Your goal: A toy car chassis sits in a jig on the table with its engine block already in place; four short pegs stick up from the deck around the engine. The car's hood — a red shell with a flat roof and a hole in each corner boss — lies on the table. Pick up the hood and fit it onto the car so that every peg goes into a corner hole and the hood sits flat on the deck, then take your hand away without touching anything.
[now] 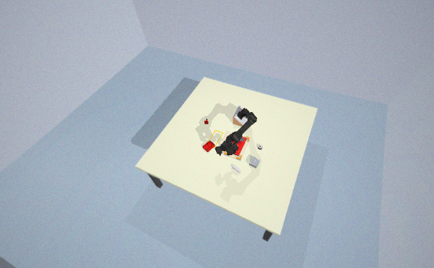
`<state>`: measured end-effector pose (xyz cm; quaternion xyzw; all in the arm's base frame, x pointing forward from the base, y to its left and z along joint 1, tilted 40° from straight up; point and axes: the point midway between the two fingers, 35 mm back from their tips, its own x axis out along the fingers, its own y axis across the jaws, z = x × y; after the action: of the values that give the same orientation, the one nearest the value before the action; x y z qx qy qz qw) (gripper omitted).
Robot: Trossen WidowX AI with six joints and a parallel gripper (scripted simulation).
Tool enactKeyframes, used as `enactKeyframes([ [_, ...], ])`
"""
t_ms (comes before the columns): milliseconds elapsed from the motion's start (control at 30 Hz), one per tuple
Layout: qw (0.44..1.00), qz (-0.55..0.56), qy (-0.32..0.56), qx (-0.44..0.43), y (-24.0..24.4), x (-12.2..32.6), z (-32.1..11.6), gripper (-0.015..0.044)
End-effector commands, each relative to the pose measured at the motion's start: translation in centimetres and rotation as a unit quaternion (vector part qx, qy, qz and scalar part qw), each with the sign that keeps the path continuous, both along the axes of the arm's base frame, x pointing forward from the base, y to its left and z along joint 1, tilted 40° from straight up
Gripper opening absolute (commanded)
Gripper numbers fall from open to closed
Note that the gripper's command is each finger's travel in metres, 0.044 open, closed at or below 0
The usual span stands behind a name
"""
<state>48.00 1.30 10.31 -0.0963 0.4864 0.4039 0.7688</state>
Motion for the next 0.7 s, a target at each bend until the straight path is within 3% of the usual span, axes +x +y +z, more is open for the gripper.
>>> enactKeyframes([
  [0, 0.992, -0.091, 0.088, 0.022, -3.8, -0.6, -3.6, 0.044],
  [200, 0.945, -0.229, 0.226, 0.057, -9.0, -2.7, -8.9, 0.044],
  [433, 0.845, -0.37, 0.374, 0.097, -14.0, -6.3, -14.6, 0.044],
  [667, 0.834, -0.381, 0.386, 0.101, -14.7, -6.8, -15.2, 0.044],
])
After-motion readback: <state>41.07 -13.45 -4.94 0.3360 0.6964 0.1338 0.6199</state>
